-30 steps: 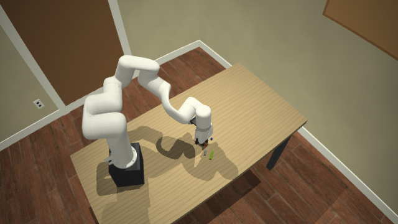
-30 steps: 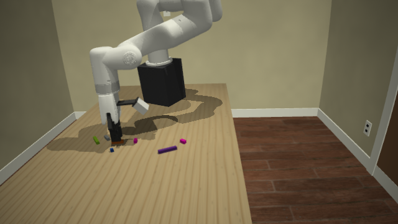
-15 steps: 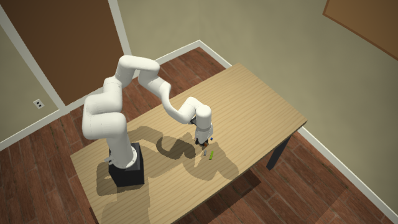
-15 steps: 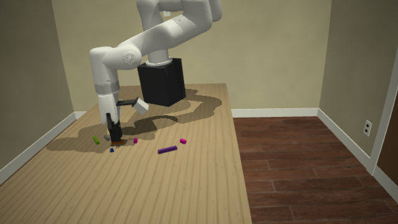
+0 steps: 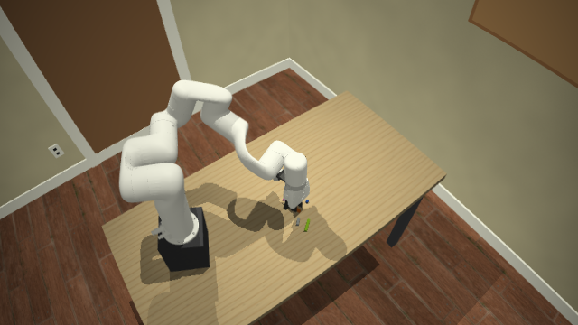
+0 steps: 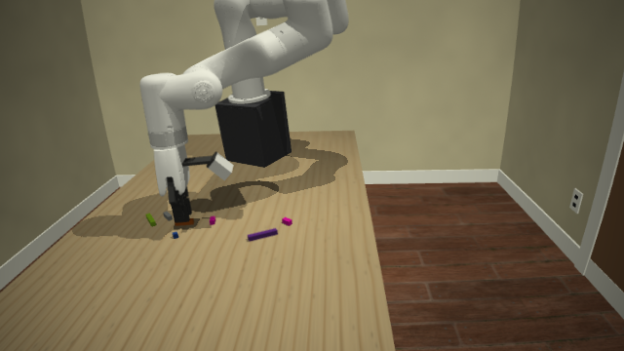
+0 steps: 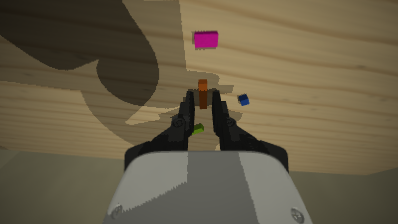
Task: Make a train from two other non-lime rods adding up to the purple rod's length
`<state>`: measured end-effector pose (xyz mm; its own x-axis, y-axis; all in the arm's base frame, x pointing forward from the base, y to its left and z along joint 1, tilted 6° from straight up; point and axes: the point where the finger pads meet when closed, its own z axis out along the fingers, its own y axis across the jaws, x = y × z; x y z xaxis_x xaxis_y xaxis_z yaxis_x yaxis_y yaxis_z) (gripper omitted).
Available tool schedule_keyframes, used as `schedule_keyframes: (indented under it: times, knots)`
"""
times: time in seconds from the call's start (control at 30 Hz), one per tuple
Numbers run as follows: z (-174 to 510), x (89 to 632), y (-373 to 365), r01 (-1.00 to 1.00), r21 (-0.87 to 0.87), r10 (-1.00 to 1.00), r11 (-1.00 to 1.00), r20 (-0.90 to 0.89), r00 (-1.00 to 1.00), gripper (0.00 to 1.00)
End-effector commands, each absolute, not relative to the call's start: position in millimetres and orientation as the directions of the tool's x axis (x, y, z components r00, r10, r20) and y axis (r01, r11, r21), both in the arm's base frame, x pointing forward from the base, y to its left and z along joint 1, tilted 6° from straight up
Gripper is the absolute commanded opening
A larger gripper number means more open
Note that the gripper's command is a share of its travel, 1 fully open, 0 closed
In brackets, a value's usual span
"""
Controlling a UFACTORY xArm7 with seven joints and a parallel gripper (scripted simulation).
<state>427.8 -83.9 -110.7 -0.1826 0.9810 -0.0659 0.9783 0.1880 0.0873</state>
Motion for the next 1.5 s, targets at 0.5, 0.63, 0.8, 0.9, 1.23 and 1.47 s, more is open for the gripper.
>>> schedule_keyframes:
  times: [0.5,0.63,0.8,0.9,1.23,1.47]
  knots:
    - [-109.2,429.0,-84.2,0.978,0.090,0.981,0.188,-0.067,-0.182,0.24]
    - [-110.0,429.0,-84.2,0.978,0.090,0.981,0.188,-0.067,-0.182,0.24]
    - [-112.8,429.3,-84.4,0.978,0.090,0.981,0.188,-0.067,-0.182,0.24]
    - [-113.6,429.4,-84.4,0.978,0.090,0.981,0.188,-0.067,-0.182,0.24]
    - [-121.4,430.2,-84.8,0.978,0.090,0.981,0.188,-0.067,-0.182,0.24]
    - [-123.1,430.4,-84.9,0.978,0.090,0.981,0.188,-0.067,-0.182,0.24]
